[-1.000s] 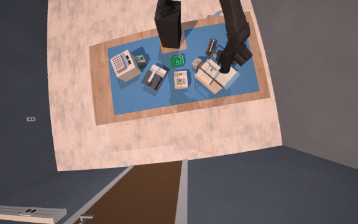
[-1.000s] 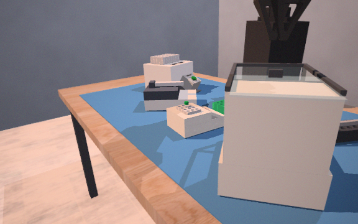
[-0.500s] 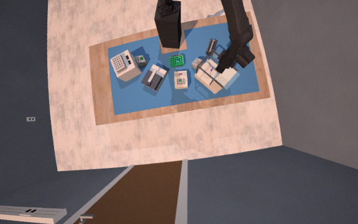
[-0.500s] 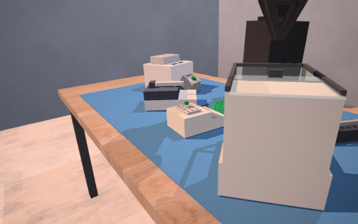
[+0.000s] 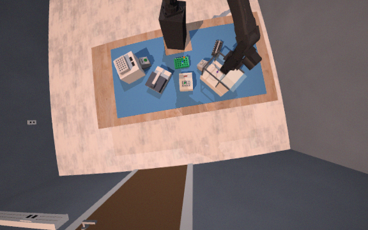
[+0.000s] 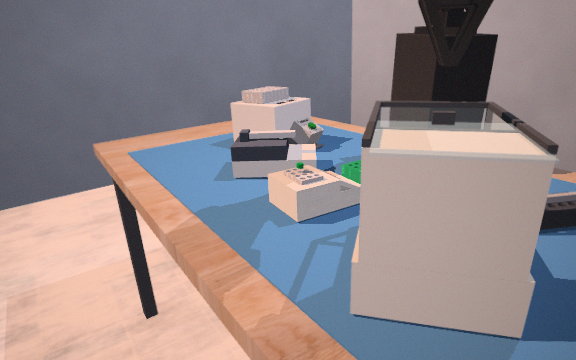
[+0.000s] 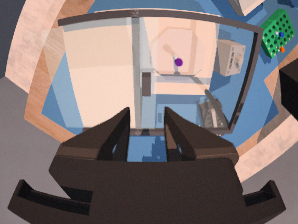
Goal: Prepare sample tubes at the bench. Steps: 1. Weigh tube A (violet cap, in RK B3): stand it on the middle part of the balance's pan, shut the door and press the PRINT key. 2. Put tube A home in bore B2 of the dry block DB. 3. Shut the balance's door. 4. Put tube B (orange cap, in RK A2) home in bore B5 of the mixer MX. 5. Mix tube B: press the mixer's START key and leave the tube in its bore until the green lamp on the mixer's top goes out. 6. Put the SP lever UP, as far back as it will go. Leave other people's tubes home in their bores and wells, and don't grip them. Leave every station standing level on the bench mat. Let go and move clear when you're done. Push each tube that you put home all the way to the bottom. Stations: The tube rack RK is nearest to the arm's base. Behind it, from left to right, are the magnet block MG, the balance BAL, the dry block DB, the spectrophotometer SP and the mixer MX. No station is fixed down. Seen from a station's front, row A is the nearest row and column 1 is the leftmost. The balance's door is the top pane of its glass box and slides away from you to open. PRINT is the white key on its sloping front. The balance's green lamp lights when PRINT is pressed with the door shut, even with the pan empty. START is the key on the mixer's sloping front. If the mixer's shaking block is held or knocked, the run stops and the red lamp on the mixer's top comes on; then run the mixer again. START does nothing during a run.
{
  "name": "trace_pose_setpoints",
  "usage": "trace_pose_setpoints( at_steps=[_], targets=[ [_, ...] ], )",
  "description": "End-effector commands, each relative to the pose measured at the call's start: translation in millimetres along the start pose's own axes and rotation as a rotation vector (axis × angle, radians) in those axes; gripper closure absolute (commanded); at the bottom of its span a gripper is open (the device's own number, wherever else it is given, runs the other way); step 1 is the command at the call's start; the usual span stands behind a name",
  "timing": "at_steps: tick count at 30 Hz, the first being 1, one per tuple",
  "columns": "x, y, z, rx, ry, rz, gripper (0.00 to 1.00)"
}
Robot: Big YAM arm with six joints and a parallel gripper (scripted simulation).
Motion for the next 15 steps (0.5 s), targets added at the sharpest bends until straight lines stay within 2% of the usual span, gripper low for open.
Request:
trace_pose_setpoints(
  at_steps=[1,3,8,15],
  targets=[
    [26,-2.2,7,-0.003,0.001,-0.047,0.7],
    [26,1.3,7,-0.003,0.002,-0.046,0.7],
    [10,19.9,7,-0.003,0.003,-0.013,0.7],
    [2,33.1,7,-0.003,0.003,0.004,0.7]
  ],
)
Point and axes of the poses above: the point where the finger pads meet when closed, its own y axis out along the fingers, its own x axis across the jaws, z = x × y, the point moved 1 cm from there along -y, back along the fingers, and after that the axes turned 5 degrees about y, right-handed, at the moved point
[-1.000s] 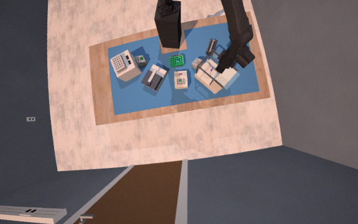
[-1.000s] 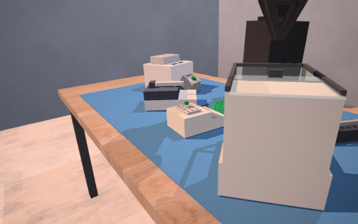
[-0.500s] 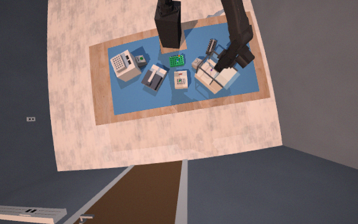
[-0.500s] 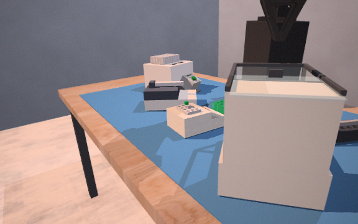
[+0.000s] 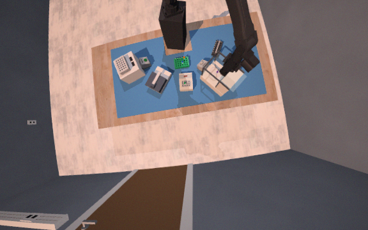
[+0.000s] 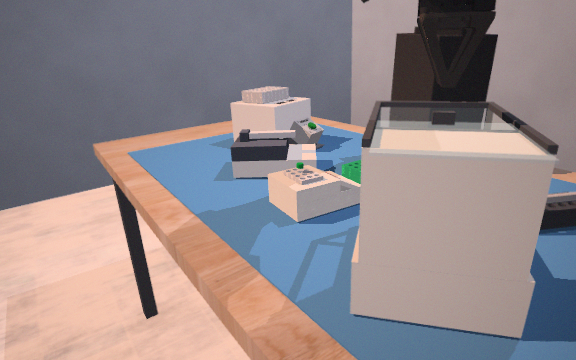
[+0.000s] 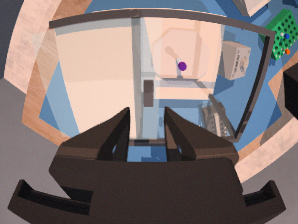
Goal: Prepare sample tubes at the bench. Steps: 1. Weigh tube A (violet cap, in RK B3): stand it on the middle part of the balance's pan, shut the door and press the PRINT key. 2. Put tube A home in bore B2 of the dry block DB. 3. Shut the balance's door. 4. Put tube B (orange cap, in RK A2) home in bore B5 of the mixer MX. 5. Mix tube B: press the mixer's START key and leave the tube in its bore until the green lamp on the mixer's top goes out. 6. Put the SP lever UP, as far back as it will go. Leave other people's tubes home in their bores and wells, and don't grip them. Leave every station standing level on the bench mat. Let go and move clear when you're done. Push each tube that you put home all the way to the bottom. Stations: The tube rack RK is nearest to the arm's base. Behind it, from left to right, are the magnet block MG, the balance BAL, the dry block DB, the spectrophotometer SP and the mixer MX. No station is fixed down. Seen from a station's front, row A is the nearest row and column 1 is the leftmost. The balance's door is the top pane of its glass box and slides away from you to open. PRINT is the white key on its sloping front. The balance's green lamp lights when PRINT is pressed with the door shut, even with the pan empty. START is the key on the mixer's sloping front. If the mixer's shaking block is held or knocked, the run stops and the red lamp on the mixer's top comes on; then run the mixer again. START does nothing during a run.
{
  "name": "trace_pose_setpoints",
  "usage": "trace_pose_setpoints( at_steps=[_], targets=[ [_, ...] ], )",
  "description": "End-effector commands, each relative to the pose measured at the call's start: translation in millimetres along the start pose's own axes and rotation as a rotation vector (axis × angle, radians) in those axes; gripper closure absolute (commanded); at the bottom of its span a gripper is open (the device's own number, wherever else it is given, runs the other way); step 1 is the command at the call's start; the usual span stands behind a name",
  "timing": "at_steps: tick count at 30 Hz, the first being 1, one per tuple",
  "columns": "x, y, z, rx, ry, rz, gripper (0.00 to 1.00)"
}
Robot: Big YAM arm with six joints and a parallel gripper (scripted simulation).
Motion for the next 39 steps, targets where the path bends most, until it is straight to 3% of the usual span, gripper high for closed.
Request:
trace_pose_setpoints(
  at_steps=[1,22,25,27,34,35,39],
  targets=[
    [0,13.6,7,-0.003,0.0,0.001,0.7],
    [-1,45.4,7,-0.003,0.0,0.001,0.7],
    [-1,45.8,6,-0.003,0.001,0.001,0.7],
    [12,27.9,1,-0.002,-0.001,-0.033,0.7],
    [12,27.9,1,-0.002,-0.001,-0.033,0.7],
    [12,27.9,1,-0.002,-0.001,-0.033,0.94],
    [12,27.9,1,-0.002,-0.001,-0.033,0.94]
  ],
)
Point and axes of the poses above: the point where the finger pads meet when closed, its own y axis out along the fingers, its own x axis across the jaws, z = x × y, the point moved 1 cm from there along -y, back along the fingers, and after that the axes turned 5 degrees about y, right-handed, at the moved point
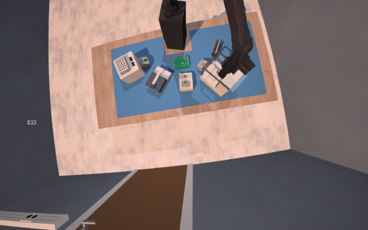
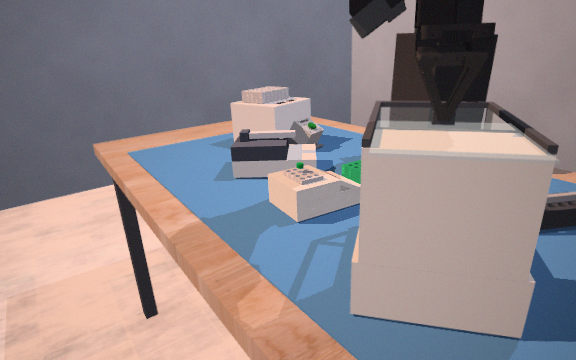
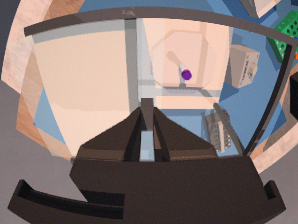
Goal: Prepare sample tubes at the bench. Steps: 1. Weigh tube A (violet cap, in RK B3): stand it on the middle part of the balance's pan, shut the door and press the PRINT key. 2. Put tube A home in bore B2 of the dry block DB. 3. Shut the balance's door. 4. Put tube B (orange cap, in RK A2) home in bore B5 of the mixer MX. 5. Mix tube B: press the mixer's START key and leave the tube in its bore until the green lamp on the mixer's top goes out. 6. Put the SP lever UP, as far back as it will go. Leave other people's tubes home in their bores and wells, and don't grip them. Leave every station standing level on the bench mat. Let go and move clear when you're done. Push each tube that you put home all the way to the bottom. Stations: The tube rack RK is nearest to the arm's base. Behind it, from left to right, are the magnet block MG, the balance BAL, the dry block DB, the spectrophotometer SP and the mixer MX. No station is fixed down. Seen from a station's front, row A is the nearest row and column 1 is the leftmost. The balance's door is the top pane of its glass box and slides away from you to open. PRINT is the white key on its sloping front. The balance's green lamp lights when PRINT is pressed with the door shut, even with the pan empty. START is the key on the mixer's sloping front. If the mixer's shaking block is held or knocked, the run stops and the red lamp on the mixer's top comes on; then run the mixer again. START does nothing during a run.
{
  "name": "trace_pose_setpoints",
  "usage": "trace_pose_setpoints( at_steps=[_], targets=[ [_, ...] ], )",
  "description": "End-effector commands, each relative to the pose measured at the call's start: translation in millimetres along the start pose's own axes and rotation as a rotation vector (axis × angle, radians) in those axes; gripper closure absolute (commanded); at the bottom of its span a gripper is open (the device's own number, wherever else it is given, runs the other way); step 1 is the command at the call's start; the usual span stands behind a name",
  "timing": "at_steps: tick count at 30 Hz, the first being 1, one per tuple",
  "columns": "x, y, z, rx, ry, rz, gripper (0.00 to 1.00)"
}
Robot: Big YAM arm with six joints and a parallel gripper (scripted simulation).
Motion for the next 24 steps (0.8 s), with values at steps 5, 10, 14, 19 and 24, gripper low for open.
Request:
trace_pose_setpoints(
  at_steps=[5,10,14,19,24],
  targets=[
    [13,-9.1,1,-0.001,-0.001,-0.036,0.94],
    [13,-9.1,1,-0.001,-0.001,-0.036,0.94],
    [6,-8.6,6,-0.002,0.0,-0.037,0.94],
    [3,-13.5,4,-0.002,0.0,-0.046,0.94],
    [0,-13.4,3,-0.001,0.0,-0.046,0.94]
  ],
)
Point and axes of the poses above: the point where the finger pads meet when closed, its own y axis out along the fingers, its own x axis across the jaws, z = x × y, the point moved 1 cm from there along -y, back along the fingers, and after that the axes turned 5 degrees about y, right-handed, at the moved point
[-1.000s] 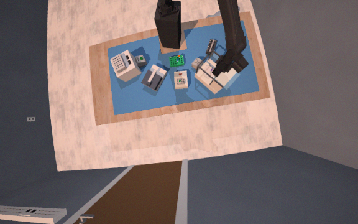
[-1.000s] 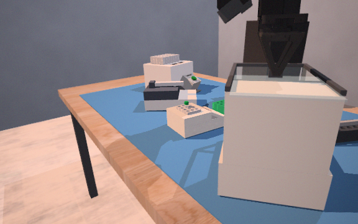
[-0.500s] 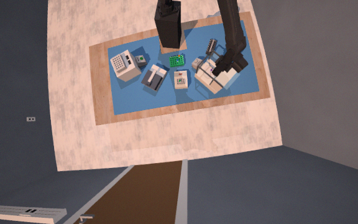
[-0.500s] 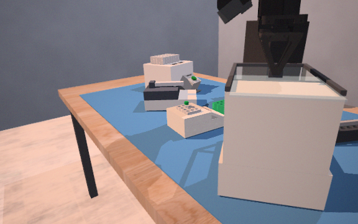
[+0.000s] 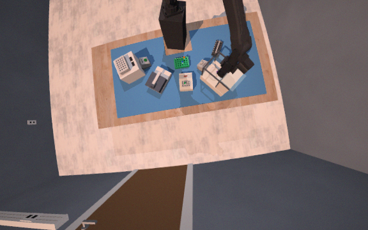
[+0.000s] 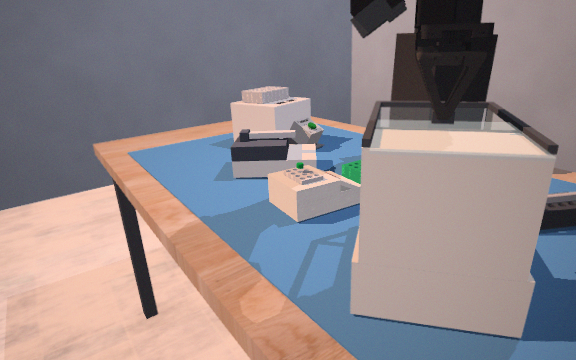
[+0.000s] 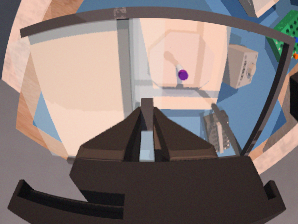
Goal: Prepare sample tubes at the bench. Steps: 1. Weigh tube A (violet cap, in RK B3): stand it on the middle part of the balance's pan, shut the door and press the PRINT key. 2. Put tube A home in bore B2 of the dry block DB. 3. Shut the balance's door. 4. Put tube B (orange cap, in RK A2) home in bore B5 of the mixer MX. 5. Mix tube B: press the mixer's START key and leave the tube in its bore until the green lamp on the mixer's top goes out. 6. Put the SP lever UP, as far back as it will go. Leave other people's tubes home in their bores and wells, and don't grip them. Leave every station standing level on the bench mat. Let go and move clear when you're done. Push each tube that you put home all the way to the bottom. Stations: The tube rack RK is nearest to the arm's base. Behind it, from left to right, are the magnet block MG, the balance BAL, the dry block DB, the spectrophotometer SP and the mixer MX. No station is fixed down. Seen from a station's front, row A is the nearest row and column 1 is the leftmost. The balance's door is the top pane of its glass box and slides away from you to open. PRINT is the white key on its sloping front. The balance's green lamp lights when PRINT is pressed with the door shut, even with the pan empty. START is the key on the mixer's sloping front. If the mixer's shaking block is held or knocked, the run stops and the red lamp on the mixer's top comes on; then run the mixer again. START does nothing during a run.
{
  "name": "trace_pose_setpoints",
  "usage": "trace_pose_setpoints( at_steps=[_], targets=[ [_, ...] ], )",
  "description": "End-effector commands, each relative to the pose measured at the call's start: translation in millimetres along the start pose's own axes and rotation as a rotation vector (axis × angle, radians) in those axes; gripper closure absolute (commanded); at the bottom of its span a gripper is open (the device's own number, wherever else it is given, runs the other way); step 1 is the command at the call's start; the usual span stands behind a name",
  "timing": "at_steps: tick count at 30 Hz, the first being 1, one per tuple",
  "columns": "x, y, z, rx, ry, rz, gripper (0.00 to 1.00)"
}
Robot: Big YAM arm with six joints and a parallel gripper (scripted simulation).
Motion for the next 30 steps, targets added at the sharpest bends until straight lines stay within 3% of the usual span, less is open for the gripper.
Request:
trace_pose_setpoints(
  at_steps=[1,30],
  targets=[
    [5,-13.3,3,0.002,0.0,-0.039,0.94],
    [-22,-12.1,-2,0.003,-0.007,-0.038,0.94]
  ],
)
Point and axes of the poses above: the point where the finger pads meet when closed, its own y axis out along the fingers, its own x axis across the jaws, z = x × y, the point moved 1 cm from there along -y, back along the fingers, and after that the axes turned 5 degrees about y, right-handed, at the moved point
